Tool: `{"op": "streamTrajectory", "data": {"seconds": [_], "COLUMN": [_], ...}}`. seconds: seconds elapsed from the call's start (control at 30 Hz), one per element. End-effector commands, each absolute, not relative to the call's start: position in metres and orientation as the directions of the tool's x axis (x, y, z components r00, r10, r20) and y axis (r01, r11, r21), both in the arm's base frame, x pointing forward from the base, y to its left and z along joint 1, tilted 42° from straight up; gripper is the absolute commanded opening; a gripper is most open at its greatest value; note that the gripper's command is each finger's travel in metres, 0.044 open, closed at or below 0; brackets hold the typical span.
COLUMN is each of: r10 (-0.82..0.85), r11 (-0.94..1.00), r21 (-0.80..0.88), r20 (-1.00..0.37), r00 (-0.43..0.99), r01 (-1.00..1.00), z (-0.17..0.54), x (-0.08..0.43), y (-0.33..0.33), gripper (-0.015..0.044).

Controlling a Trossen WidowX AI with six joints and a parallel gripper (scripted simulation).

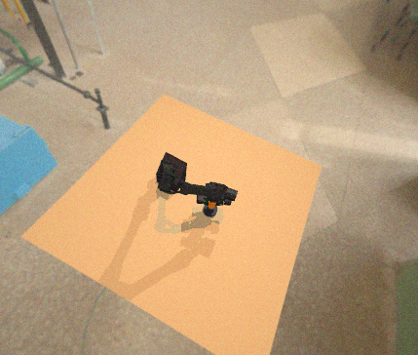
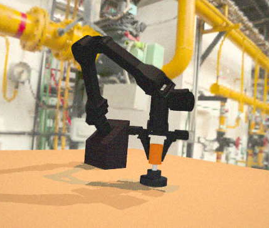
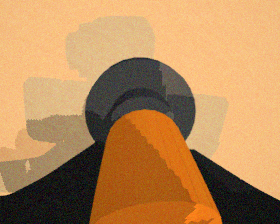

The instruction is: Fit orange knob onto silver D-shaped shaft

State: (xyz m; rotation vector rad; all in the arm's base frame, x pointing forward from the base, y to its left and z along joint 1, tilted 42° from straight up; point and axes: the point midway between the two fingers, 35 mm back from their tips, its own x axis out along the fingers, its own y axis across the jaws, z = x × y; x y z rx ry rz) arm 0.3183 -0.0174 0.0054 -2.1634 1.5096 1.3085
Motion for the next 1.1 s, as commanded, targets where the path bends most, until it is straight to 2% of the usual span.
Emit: {"op": "streamTrajectory", "data": {"seconds": [0.0,0.5,0.73,1.07], "r10": [-0.659,-0.659,-0.659,-0.659], "r11": [-0.472,-0.472,-0.578,-0.583], "r21": [0.314,0.314,0.424,0.429], "r20": [-0.746,-0.747,-0.747,-0.746], "r00": [0.093,0.093,0.093,0.093], "r01": [-0.824,-0.824,-0.697,-0.690], "z": [0.0049,0.0066,0.0066,0.0036], "x": [0.3194,0.3192,0.3194,0.3201], "y": [-0.0184,-0.0154,-0.0158,-0.0191], "gripper": [0.0000,0.0000,0.0000,0.0000]}}
